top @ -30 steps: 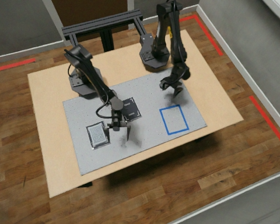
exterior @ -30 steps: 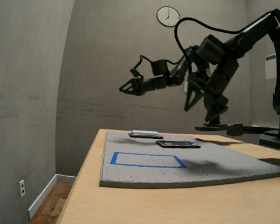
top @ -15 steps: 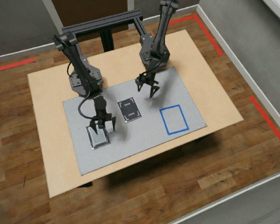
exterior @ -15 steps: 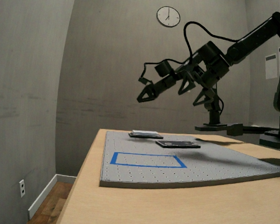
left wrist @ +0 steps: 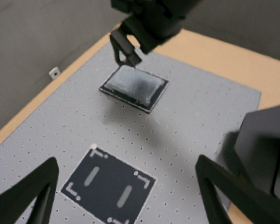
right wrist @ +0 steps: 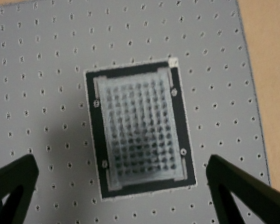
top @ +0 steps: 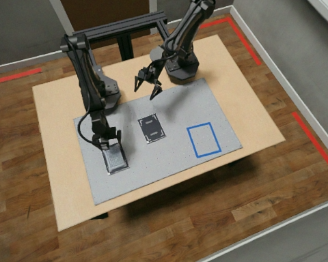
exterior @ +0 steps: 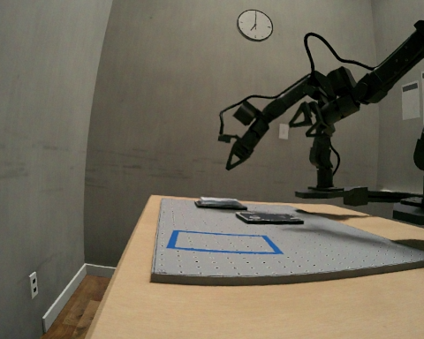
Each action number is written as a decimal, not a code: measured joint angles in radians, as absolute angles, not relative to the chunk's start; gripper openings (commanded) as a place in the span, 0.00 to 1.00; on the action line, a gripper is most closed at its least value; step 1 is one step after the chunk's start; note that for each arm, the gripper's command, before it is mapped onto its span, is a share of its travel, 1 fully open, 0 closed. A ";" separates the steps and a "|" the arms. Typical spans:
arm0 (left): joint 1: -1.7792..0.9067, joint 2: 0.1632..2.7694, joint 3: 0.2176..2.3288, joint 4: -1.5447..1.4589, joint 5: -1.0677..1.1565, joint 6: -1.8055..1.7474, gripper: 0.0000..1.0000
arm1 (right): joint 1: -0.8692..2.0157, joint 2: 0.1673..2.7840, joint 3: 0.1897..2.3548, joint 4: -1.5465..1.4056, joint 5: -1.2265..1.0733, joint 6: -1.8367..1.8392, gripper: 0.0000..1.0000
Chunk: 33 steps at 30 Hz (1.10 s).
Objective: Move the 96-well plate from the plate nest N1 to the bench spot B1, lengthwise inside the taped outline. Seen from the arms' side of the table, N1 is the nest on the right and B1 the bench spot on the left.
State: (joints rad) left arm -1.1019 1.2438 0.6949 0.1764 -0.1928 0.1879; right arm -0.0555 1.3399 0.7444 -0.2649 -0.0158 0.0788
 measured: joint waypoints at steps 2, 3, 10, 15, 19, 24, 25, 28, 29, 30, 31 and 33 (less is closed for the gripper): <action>-1.123 1.244 0.691 0.196 -0.220 0.164 1.00 | -0.065 1.340 0.744 -0.283 -0.029 0.068 1.00; -1.134 1.244 0.690 0.202 -0.230 0.155 1.00 | -0.070 1.340 0.744 -0.289 -0.033 0.064 1.00; -1.163 1.244 0.690 0.221 -0.260 0.137 1.00 | -0.077 1.340 0.744 -0.301 -0.042 0.054 1.00; -1.163 1.244 0.690 0.224 -0.267 0.134 1.00 | -0.077 1.340 0.744 -0.303 -0.044 0.052 1.00; -1.163 1.244 0.690 0.224 -0.270 0.133 1.00 | -0.077 1.340 0.744 -0.303 -0.045 0.051 1.00; -1.163 1.244 0.690 0.225 -0.271 0.133 1.00 | -0.077 1.345 0.748 -0.343 -0.046 0.034 1.00; -1.163 1.244 0.690 0.225 -0.271 0.133 1.00 | -0.077 1.355 0.759 -0.367 -0.046 0.027 1.00; -1.163 1.244 0.690 0.225 -0.271 0.133 1.00 | -0.079 1.434 0.838 -0.459 -0.046 -0.003 1.00; -1.163 1.244 0.690 0.225 -0.271 0.133 1.00 | -0.081 1.472 0.875 -0.488 -0.044 -0.014 1.00; -1.163 1.244 0.690 0.225 -0.271 0.133 1.00 | -0.082 1.511 0.914 -0.517 -0.043 -0.024 1.00; -1.163 1.244 0.690 0.225 -0.271 0.133 1.00 | -0.082 1.550 0.954 -0.545 -0.040 -0.034 1.00; -1.163 1.244 0.690 0.225 -0.271 0.133 1.00 | -0.082 1.606 1.006 -0.573 -0.037 -0.049 1.00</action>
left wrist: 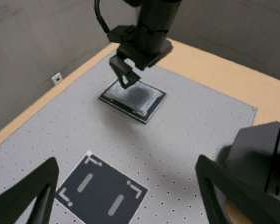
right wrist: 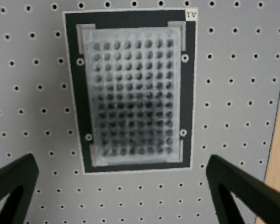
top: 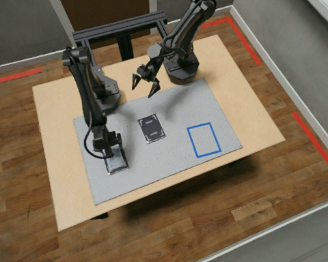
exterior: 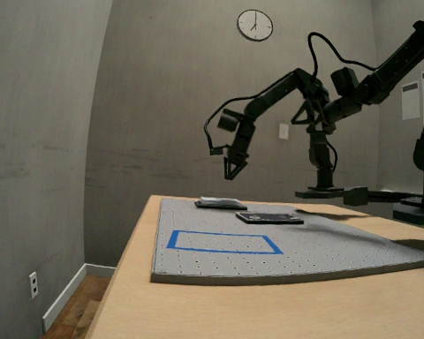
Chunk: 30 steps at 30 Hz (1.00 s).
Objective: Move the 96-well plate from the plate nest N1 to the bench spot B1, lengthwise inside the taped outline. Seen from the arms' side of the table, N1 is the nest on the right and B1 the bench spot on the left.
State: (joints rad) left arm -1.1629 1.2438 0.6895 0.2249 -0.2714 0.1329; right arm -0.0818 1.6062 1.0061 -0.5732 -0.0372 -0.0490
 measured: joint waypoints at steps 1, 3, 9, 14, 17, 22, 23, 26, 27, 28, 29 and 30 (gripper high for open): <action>-1.163 1.244 0.690 0.225 -0.271 0.133 1.00 | -0.082 1.623 1.024 -0.598 -0.035 -0.056 1.00; -1.163 1.244 0.690 0.225 -0.271 0.133 1.00 | -0.082 1.668 1.078 -0.657 -0.030 -0.068 1.00; -1.163 1.244 0.690 0.225 -0.271 0.133 1.00 | -0.082 1.822 1.251 -0.778 -0.013 -0.098 1.00; -1.163 1.244 0.690 0.225 -0.271 0.133 1.00 | -0.082 1.906 1.345 -0.849 -0.002 -0.112 1.00; -1.163 1.244 0.690 0.225 -0.272 0.133 1.00 | -0.082 1.928 1.368 -0.863 0.001 -0.116 1.00; -1.163 1.244 0.690 0.225 -0.272 0.133 1.00 | -0.081 1.931 1.374 -0.876 0.002 -0.117 1.00; -1.163 1.244 0.690 0.225 -0.272 0.133 1.00 | -0.080 1.932 1.374 -0.876 0.002 -0.117 1.00; -1.163 1.244 0.690 0.225 -0.272 0.133 1.00 | -0.076 1.935 1.374 -0.875 0.002 -0.116 1.00; -1.163 1.244 0.690 0.225 -0.272 0.133 1.00 | -0.074 1.938 1.374 -0.873 0.002 -0.115 1.00; -1.163 1.244 0.690 0.225 -0.272 0.133 1.00 | -0.073 1.940 1.374 -0.870 0.002 -0.115 1.00; -1.163 1.244 0.690 0.225 -0.272 0.133 1.00 | -0.072 1.942 1.374 -0.866 0.002 -0.114 1.00; -1.163 1.244 0.690 0.225 -0.272 0.133 1.00 | -0.071 1.944 1.373 -0.861 0.002 -0.114 1.00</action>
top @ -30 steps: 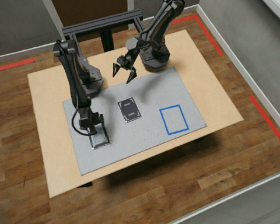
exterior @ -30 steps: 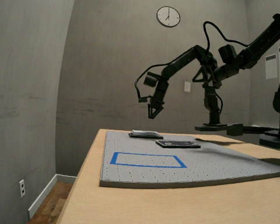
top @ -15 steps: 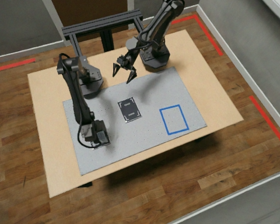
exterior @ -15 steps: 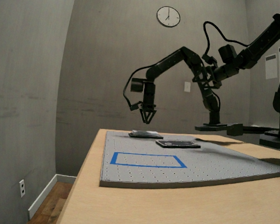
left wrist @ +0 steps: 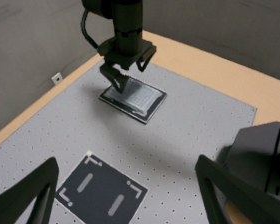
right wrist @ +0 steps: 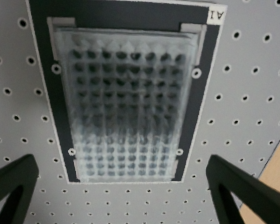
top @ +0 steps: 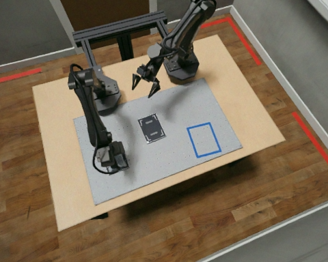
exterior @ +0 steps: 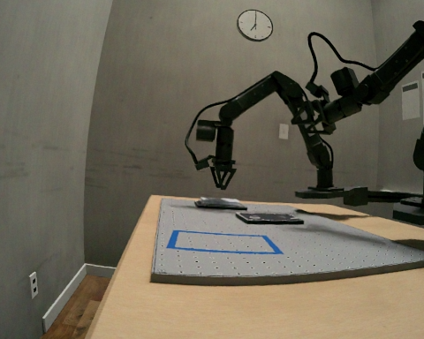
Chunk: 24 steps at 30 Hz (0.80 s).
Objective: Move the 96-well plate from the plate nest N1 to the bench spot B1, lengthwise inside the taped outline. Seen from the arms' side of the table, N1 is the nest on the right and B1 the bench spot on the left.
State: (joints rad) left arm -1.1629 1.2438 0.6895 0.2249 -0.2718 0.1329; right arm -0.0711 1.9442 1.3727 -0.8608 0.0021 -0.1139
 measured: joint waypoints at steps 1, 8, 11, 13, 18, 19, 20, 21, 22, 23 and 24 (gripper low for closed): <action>-1.163 1.244 0.690 0.225 -0.272 0.133 1.00 | -0.071 1.946 1.369 -0.855 0.002 -0.114 1.00; -1.163 1.244 0.690 0.225 -0.272 0.133 1.00 | -0.071 1.962 1.352 -0.832 0.002 -0.114 1.00; -1.163 1.244 0.690 0.225 -0.272 0.133 1.00 | -0.071 1.969 1.346 -0.818 0.002 -0.114 1.00; -1.163 1.244 0.690 0.225 -0.272 0.133 1.00 | -0.071 1.974 1.341 -0.809 0.002 -0.114 1.00; -1.163 1.244 0.690 0.225 -0.272 0.133 1.00 | -0.071 1.989 1.330 -0.784 0.002 -0.114 1.00; -1.163 1.244 0.690 0.225 -0.272 0.133 1.00 | -0.071 1.992 1.328 -0.779 0.002 -0.114 1.00; -1.163 1.244 0.690 0.225 -0.272 0.133 1.00 | -0.071 1.995 1.326 -0.775 0.002 -0.114 1.00; -1.163 1.244 0.690 0.225 -0.272 0.133 1.00 | -0.071 1.998 1.325 -0.772 0.002 -0.114 1.00; -1.163 1.244 0.690 0.225 -0.272 0.133 1.00 | -0.071 2.000 1.324 -0.769 0.002 -0.114 1.00; -1.163 1.244 0.690 0.225 -0.272 0.133 1.00 | -0.071 2.001 1.322 -0.765 0.002 -0.114 1.00; -1.163 1.244 0.690 0.225 -0.272 0.133 1.00 | -0.071 2.003 1.321 -0.761 0.002 -0.114 1.00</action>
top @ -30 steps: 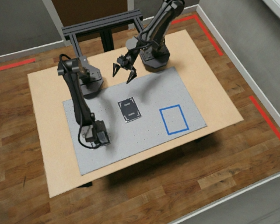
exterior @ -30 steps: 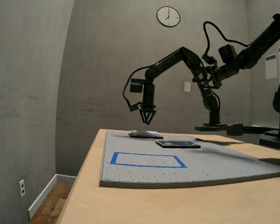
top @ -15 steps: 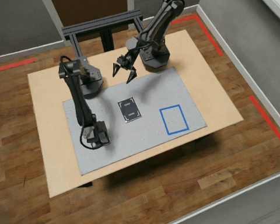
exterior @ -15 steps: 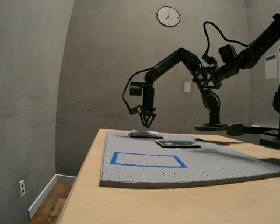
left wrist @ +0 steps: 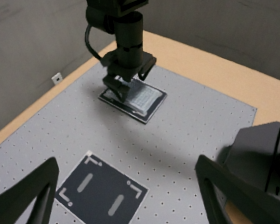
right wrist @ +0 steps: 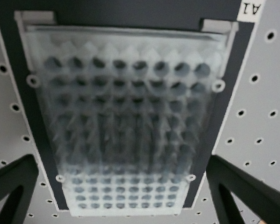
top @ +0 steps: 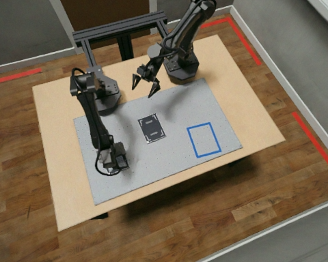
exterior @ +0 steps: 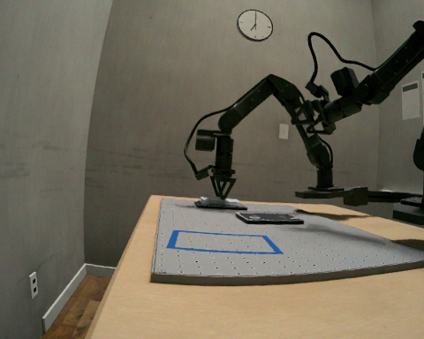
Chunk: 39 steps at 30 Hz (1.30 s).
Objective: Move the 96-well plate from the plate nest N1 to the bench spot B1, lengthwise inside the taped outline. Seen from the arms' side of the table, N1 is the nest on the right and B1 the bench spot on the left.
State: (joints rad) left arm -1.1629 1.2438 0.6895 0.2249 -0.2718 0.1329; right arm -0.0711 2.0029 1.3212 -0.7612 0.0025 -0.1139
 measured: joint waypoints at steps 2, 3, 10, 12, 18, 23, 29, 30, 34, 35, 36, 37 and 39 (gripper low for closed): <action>-1.163 1.244 0.690 0.225 -0.272 0.133 1.00 | -0.071 2.007 1.319 -0.752 0.002 -0.114 1.00; -1.163 1.244 0.690 0.225 -0.272 0.133 1.00 | -0.071 2.009 1.317 -0.747 0.002 -0.114 1.00; -1.163 1.244 0.690 0.225 -0.272 0.133 1.00 | -0.071 2.026 1.309 -0.725 0.002 -0.114 0.96; -1.163 1.244 0.690 0.225 -0.272 0.133 1.00 | -0.071 2.026 1.309 -0.723 0.002 -0.114 0.96; -1.163 1.244 0.690 0.225 -0.272 0.133 1.00 | -0.071 2.026 1.309 -0.721 0.003 -0.114 0.89; -1.163 1.244 0.690 0.225 -0.272 0.133 1.00 | -0.071 2.026 1.309 -0.721 0.008 -0.114 0.82; -1.163 1.244 0.690 0.225 -0.272 0.133 1.00 | -0.071 2.026 1.309 -0.722 0.008 -0.114 0.78; -1.163 1.244 0.690 0.225 -0.272 0.133 1.00 | -0.071 2.026 1.309 -0.722 0.008 -0.114 0.78; -1.163 1.244 0.690 0.225 -0.272 0.133 1.00 | -0.071 2.025 1.309 -0.724 0.008 -0.114 0.78; -1.163 1.244 0.690 0.225 -0.272 0.133 1.00 | -0.071 2.021 1.309 -0.727 0.008 -0.114 0.78; -1.163 1.244 0.690 0.225 -0.272 0.133 1.00 | -0.071 2.014 1.310 -0.738 0.008 -0.114 0.78; -1.163 1.244 0.690 0.225 -0.272 0.133 1.00 | -0.071 2.005 1.313 -0.755 0.008 -0.114 0.78; -1.163 1.244 0.690 0.225 -0.272 0.133 1.00 | -0.071 1.983 1.325 -0.789 0.008 -0.114 0.78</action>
State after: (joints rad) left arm -1.1629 1.2438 0.6895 0.2249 -0.2718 0.1329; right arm -0.0711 1.9827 1.3247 -0.7891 0.0078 -0.1139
